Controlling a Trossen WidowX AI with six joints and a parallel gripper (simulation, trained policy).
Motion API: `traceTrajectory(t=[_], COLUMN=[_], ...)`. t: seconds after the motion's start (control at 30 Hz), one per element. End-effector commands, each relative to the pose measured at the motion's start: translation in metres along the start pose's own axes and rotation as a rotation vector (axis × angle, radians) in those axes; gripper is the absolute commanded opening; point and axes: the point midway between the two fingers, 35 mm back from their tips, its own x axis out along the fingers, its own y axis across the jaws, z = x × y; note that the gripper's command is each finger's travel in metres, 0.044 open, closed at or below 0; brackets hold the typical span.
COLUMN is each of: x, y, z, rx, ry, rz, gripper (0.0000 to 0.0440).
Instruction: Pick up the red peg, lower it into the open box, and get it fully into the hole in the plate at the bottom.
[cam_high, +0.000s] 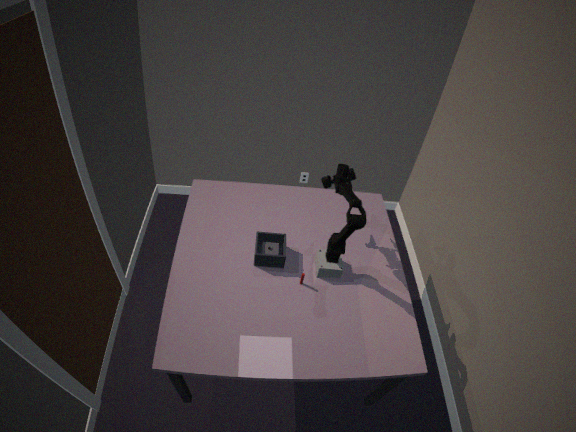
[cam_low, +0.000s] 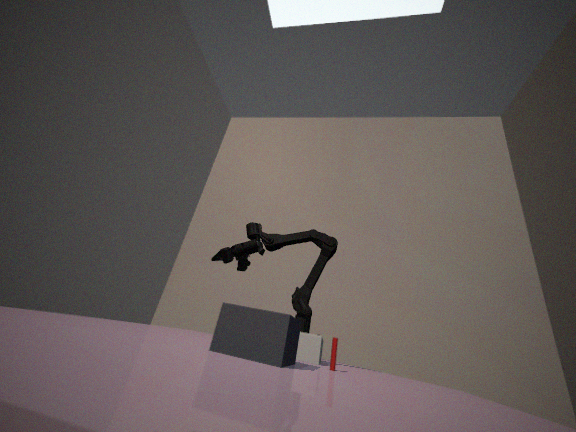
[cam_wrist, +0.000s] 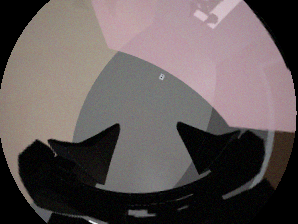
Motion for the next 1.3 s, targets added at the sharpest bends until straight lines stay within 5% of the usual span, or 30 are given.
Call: traceTrajectory(t=[0.0, 0.67, 1.27], x=[-0.013, -0.111, -0.227], y=[-0.024, -0.155, -0.232], z=[-0.018, -0.063, -0.048], rx=[-0.099, -0.649, -1.147], ry=[0.030, 0.223, 0.467], rz=[-0.067, -0.454, -0.754], gripper=[0.0440, 0.0440, 0.0440])
